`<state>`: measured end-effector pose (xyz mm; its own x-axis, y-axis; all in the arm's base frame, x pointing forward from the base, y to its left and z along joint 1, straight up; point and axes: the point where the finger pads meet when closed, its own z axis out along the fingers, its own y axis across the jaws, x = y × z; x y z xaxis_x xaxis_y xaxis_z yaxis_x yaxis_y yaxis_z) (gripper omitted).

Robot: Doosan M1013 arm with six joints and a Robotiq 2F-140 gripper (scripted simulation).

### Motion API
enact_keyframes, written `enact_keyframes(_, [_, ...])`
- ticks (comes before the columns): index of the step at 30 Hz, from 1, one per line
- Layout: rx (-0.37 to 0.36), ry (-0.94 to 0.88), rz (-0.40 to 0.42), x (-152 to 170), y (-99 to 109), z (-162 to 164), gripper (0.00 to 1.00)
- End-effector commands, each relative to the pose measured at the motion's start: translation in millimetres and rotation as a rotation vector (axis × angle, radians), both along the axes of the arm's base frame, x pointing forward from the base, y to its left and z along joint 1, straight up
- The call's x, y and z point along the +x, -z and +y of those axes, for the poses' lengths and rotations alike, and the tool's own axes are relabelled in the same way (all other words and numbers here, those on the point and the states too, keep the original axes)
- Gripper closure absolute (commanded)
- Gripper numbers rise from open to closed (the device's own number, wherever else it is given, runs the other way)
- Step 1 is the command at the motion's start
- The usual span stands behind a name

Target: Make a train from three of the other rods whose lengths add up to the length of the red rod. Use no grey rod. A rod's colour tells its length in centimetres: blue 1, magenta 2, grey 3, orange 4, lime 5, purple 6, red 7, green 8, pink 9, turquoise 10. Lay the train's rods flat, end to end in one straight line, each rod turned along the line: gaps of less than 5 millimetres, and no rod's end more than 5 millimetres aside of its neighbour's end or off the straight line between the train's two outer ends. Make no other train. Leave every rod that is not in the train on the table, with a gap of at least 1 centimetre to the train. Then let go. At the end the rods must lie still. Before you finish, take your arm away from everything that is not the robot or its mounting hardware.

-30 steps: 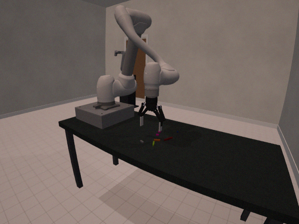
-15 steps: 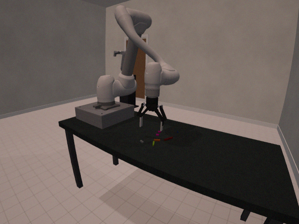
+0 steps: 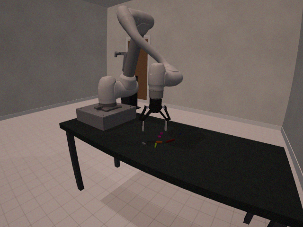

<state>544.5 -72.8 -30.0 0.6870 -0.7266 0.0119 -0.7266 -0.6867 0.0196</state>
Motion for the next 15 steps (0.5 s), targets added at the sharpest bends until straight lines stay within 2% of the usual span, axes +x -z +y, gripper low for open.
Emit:
enact_keyframes(1, [0.018, -0.167, 0.001, 2.7, -0.1, 0.1, 0.00])
enact_keyframes(8, [0.020, -0.440, 0.005, 7.4, -0.1, 0.4, 0.00])
enact_keyframes(10, [0.020, -0.440, 0.005, 7.4, -0.1, 0.4, 0.00])
enact_keyframes(11, [0.020, -0.545, 0.006, 9.2, -0.1, 0.5, 0.00])
enact_keyframes(15, [0.020, -0.681, 0.008, 11.5, 0.0, 0.6, 0.00])
